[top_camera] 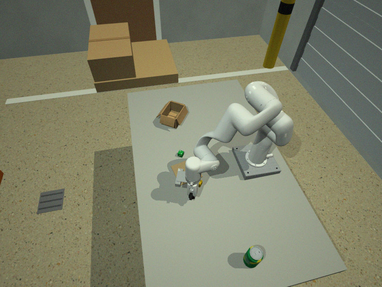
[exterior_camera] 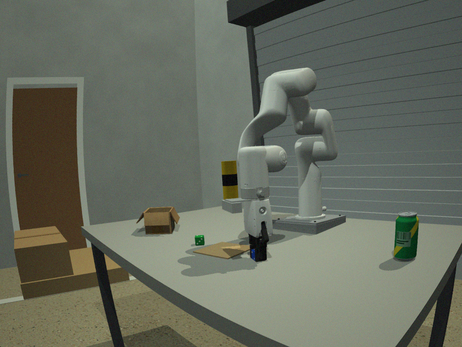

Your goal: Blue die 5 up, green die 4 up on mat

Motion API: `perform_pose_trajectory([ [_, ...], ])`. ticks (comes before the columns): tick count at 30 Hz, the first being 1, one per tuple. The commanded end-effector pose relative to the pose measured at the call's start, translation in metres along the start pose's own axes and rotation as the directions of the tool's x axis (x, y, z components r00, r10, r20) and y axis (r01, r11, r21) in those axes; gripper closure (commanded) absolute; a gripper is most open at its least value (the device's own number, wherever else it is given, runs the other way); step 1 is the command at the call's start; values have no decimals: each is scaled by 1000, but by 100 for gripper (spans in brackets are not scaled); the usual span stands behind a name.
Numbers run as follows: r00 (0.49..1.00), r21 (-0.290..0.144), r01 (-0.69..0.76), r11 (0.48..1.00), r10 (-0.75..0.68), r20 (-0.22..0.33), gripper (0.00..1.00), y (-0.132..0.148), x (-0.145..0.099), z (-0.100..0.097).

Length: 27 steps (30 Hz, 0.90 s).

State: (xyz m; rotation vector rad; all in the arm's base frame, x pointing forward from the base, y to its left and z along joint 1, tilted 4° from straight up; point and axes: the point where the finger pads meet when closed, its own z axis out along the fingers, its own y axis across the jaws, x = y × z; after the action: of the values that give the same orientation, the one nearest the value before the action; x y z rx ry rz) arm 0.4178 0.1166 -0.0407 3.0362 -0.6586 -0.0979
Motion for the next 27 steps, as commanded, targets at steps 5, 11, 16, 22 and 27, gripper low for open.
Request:
perform_pose_trajectory([
  [5, 1000, 2, 0, 1000, 0, -3, 73, -1, 1, -5],
  [11, 1000, 2, 0, 1000, 0, -3, 73, -1, 1, -22],
  [16, 1000, 2, 0, 1000, 0, -3, 73, -1, 1, -60],
  [22, 1000, 2, 0, 1000, 0, -3, 73, -1, 1, -95],
  [27, 1000, 2, 0, 1000, 0, -3, 73, -1, 0, -101],
])
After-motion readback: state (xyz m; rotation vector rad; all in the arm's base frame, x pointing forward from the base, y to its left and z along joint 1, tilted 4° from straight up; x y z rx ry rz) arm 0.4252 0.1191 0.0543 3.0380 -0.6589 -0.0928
